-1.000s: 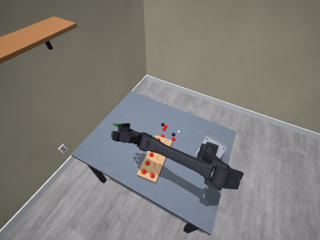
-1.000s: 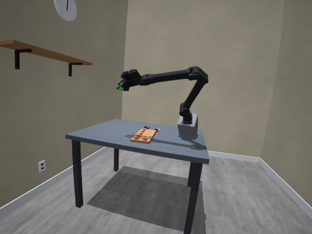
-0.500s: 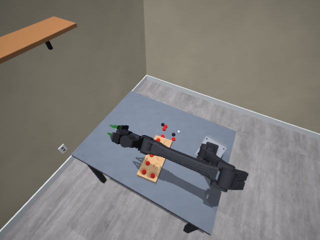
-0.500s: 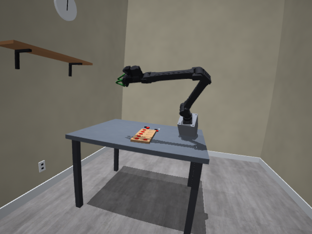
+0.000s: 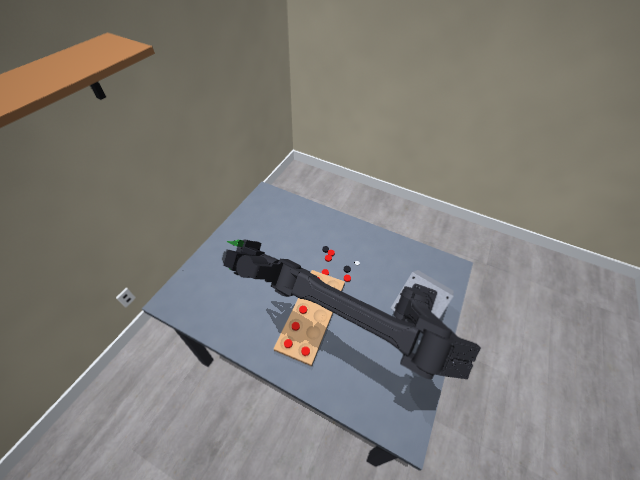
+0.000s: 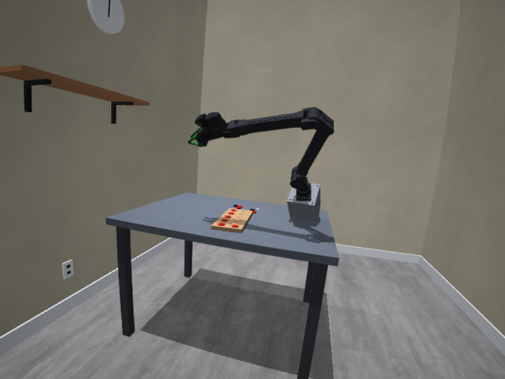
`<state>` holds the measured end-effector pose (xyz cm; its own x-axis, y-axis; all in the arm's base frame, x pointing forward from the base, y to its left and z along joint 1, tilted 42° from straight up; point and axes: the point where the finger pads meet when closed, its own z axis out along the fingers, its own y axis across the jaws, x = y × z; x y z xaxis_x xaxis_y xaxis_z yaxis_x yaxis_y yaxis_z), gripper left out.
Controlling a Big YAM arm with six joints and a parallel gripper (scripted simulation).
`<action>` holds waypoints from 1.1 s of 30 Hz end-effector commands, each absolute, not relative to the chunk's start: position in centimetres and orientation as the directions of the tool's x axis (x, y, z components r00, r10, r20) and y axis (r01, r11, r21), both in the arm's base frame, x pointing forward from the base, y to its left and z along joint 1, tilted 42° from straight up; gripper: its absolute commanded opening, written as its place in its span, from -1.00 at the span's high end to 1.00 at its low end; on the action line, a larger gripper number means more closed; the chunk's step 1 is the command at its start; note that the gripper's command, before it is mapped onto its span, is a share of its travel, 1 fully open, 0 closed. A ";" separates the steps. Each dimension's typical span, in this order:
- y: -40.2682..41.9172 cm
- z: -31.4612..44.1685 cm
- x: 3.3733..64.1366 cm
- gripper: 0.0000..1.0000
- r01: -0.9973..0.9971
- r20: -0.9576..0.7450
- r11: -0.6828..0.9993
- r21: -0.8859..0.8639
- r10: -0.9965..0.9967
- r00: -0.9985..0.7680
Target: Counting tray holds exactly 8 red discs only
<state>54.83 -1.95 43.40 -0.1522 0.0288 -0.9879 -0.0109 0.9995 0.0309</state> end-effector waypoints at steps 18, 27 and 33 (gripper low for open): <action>-8.4 24.8 59.7 0.09 0.058 -0.783 0.971 0.234 0.224 -0.581; -10.8 13.9 57.9 0.09 0.157 -0.563 0.919 0.361 0.349 -0.749; -12.2 9.0 56.9 0.09 0.231 -0.423 0.872 0.432 0.422 -0.802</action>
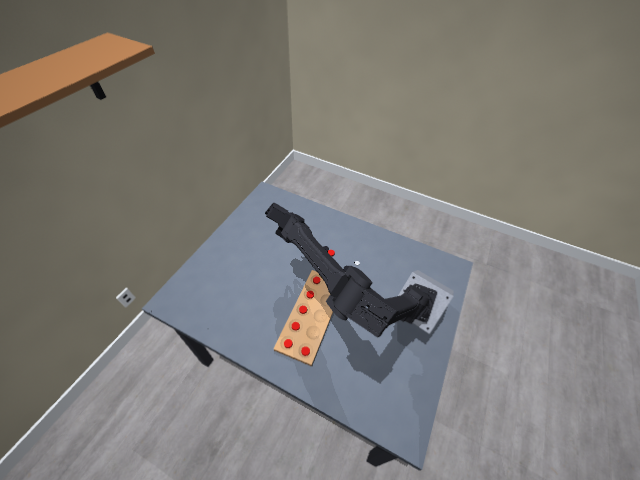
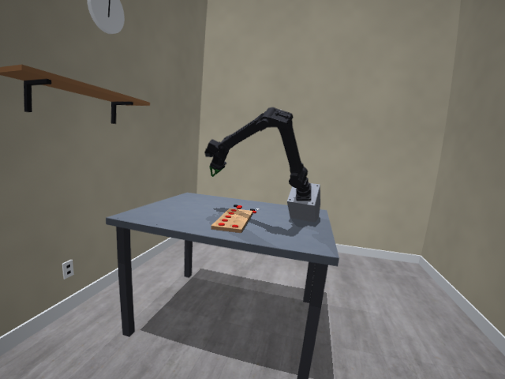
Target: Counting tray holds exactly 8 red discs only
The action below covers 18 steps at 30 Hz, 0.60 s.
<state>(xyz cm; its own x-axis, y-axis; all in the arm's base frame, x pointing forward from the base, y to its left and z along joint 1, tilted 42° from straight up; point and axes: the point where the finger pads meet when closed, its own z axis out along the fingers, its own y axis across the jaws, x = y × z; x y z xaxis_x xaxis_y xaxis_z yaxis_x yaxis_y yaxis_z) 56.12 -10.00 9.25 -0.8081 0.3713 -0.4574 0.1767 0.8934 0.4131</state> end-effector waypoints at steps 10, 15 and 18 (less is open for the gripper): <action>-13.4 0.2 52.8 0.09 0.399 -0.125 0.748 0.530 0.535 -0.836; -13.7 -4.2 50.0 0.09 0.509 0.060 0.651 0.563 0.583 -0.810; -13.7 -6.3 48.4 0.09 0.569 0.158 0.592 0.571 0.600 -0.784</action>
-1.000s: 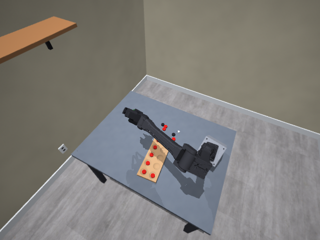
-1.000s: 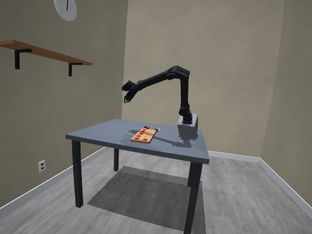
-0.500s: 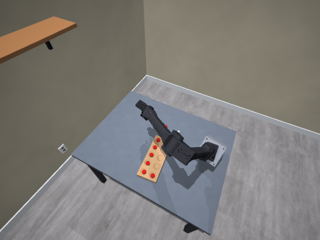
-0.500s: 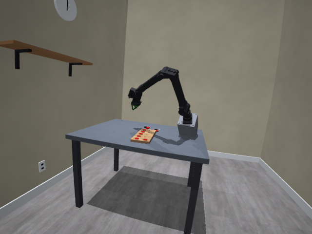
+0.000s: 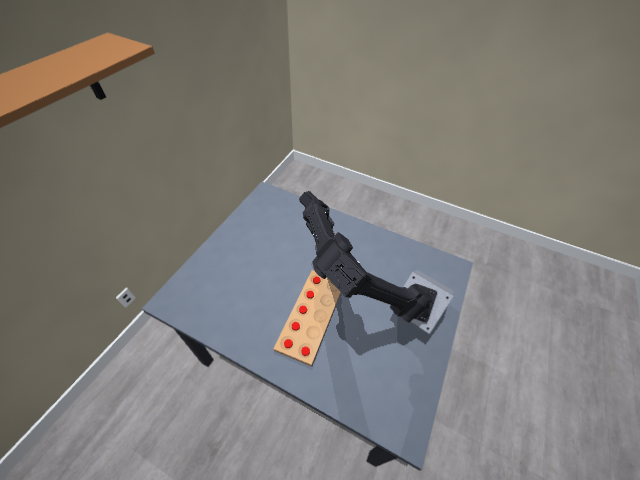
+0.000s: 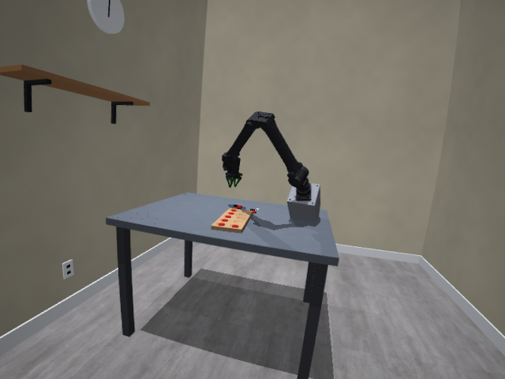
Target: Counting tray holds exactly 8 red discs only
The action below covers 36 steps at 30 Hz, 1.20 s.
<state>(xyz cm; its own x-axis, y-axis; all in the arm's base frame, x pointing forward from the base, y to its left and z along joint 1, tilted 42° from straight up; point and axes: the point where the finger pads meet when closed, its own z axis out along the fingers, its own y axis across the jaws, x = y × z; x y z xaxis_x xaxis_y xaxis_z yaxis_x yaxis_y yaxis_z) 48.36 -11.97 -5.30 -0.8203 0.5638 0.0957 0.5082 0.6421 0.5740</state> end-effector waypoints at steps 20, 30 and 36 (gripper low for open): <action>-11.8 -10.0 44.9 0.09 0.675 0.364 0.477 0.563 0.591 -0.720; -11.3 -10.6 44.8 0.09 0.677 0.370 0.477 0.560 0.587 -0.720; -11.1 -11.1 44.7 0.09 0.676 0.367 0.477 0.561 0.589 -0.720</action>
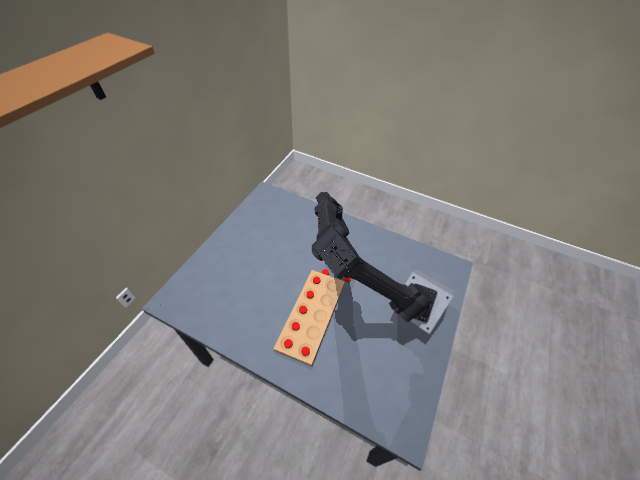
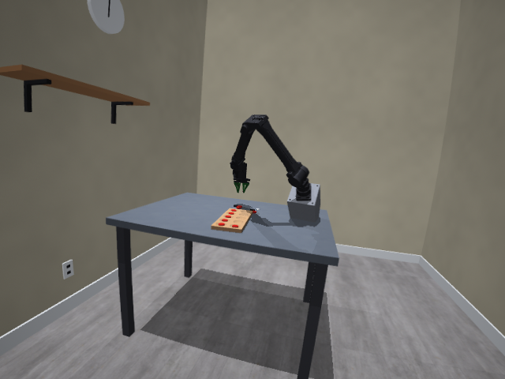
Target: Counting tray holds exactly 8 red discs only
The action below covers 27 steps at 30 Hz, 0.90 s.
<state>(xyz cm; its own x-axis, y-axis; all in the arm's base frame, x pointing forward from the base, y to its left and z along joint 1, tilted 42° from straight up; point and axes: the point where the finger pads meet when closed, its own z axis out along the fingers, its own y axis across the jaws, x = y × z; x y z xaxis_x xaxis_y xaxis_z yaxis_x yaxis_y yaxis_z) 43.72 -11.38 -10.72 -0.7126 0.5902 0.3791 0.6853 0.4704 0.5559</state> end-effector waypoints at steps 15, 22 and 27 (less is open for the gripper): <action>-10.0 -12.1 44.2 0.09 0.684 0.381 0.473 0.556 0.586 -0.715; -9.7 -12.6 44.3 0.09 0.684 0.381 0.473 0.556 0.586 -0.715; -9.2 -13.1 44.4 0.09 0.684 0.381 0.473 0.556 0.586 -0.715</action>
<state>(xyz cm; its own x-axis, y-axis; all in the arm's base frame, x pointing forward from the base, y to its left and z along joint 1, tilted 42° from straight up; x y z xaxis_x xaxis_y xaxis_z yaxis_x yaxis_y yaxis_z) 44.21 -10.06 -12.12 -0.7155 0.5899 0.3743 0.6818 0.4726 0.5584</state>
